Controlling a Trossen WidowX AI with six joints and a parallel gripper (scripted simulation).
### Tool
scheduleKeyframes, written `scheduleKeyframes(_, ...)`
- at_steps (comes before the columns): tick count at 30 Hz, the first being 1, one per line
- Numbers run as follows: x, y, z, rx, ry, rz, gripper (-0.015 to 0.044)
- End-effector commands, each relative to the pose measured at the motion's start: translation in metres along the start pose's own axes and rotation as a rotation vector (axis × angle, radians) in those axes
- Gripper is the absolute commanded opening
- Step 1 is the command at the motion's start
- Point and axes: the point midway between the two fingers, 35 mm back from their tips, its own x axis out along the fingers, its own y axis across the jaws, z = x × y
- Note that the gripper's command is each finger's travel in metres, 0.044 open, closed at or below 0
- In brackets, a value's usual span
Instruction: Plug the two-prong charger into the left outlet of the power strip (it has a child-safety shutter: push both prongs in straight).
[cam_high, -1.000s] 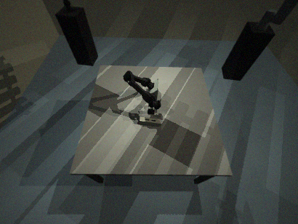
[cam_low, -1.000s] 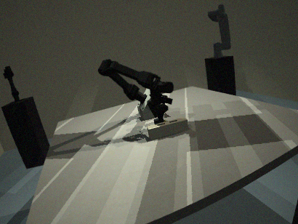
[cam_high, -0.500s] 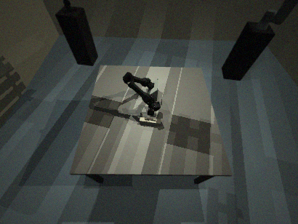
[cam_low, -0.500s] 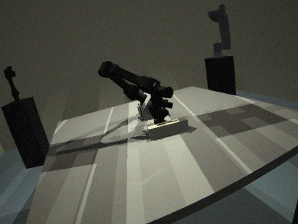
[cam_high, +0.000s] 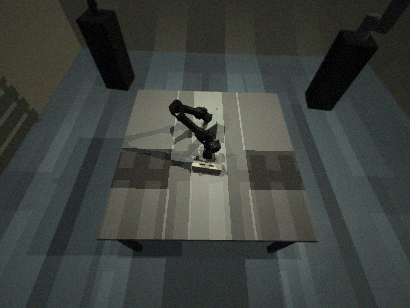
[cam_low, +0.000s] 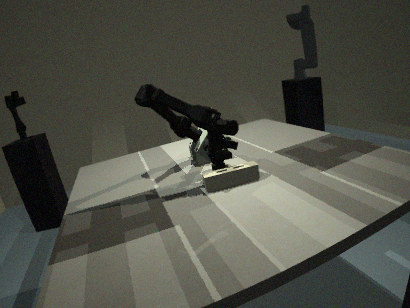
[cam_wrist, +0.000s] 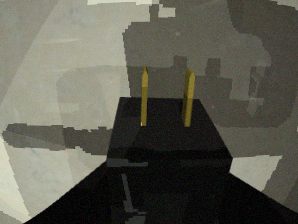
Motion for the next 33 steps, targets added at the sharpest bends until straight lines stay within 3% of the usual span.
scheduleKeyframes(1,-0.001,0.0,0.0,0.002,-0.001,-0.001,0.0105)
scheduleKeyframes(4,-0.001,0.0,0.0,0.002,-0.001,-0.001,0.0085)
scheduleKeyframes(8,-0.007,-0.001,0.0,0.001,-0.002,-0.001,0.0)
scheduleKeyframes(20,-0.055,0.002,-0.003,-0.005,0.0,-0.002,0.0)
scheduleKeyframes(33,-0.052,0.001,0.001,0.142,-0.006,0.005,0.0)
